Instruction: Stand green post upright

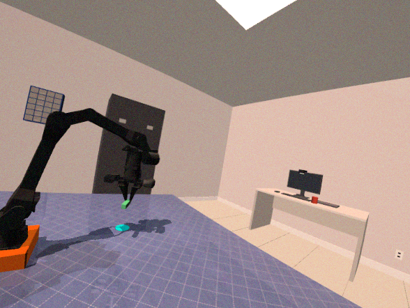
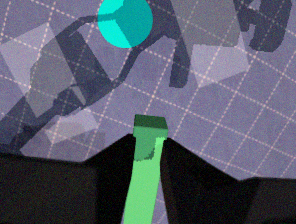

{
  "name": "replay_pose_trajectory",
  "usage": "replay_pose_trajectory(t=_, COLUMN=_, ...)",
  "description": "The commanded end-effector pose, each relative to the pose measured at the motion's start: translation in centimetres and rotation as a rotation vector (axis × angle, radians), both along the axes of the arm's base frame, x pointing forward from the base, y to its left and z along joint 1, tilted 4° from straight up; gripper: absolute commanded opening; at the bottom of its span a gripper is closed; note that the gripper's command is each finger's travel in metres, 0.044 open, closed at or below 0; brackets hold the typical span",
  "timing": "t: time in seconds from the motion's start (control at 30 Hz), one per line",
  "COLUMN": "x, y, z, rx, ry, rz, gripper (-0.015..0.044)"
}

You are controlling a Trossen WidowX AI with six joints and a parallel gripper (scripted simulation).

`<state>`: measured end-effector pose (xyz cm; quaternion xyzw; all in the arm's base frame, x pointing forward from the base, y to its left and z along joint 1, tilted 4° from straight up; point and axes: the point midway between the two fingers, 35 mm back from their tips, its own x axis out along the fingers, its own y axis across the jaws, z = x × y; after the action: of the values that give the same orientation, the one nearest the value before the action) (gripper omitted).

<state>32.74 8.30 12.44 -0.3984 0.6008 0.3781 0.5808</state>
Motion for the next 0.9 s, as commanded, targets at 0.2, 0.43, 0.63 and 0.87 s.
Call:
replay_pose_trajectory(t=0.2, x=0.4, y=3.4, z=-0.2, rx=0.011, ry=0.014, rz=0.043, gripper=0.0023)
replay_pose_trajectory(t=0.43, x=0.5, y=5.6, z=-0.3, rx=0.015, ry=0.019, rz=0.073, gripper=0.0023)
replay_pose_trajectory(t=0.63, x=0.5, y=7.3, z=-0.3, rx=0.018, ry=0.023, rz=0.095, gripper=0.0023)
replay_pose_trajectory(t=0.87, x=0.7, y=7.6, z=-0.6, rx=0.036, ry=0.018, rz=0.089, gripper=0.0023)
